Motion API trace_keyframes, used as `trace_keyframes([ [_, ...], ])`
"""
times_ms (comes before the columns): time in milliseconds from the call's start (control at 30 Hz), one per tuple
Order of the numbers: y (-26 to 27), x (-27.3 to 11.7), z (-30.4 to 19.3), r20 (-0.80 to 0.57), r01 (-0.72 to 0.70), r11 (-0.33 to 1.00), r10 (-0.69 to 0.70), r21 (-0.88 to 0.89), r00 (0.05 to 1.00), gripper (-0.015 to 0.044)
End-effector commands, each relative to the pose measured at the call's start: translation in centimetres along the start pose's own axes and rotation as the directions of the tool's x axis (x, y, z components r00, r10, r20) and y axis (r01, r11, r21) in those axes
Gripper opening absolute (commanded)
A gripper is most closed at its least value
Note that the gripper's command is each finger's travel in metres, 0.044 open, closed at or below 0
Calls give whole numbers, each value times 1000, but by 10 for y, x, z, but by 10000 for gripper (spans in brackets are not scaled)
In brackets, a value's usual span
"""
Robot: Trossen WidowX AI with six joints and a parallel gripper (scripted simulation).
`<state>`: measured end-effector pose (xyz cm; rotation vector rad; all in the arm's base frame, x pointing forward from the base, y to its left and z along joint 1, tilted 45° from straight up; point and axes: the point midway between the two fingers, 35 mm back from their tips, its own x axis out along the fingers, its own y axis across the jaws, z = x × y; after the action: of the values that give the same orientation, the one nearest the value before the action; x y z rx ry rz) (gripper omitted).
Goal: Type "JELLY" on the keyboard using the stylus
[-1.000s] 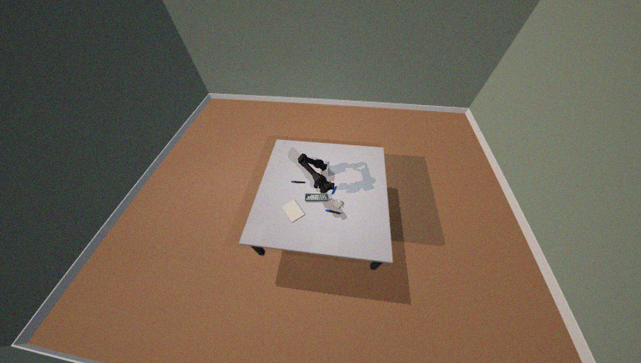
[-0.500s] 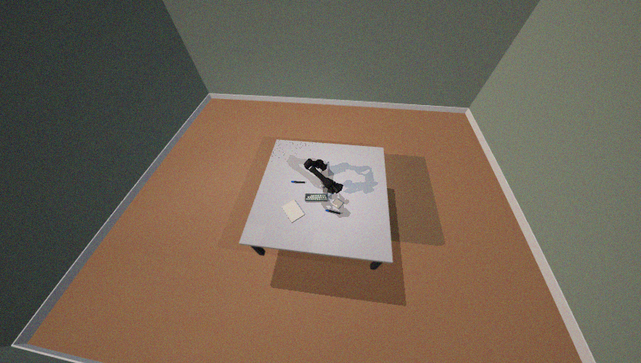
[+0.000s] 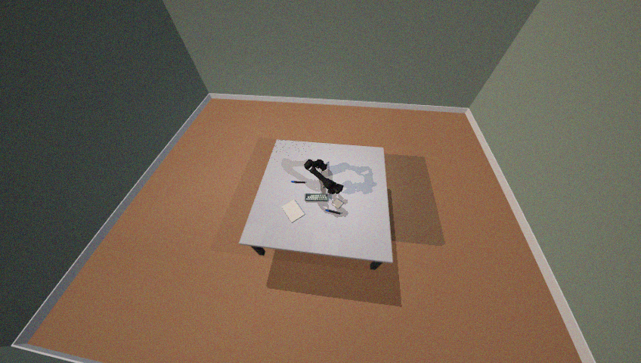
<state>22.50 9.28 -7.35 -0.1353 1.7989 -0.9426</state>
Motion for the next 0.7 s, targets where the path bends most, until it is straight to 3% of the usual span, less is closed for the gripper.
trace_keyframes([
  [0, 0, 5, 1, -2, 5, 1000, -5, -1, 1000, 150],
  [667, -1, 14, 8, -2, 6, 1000, -6, -1, 1000, 150],
])
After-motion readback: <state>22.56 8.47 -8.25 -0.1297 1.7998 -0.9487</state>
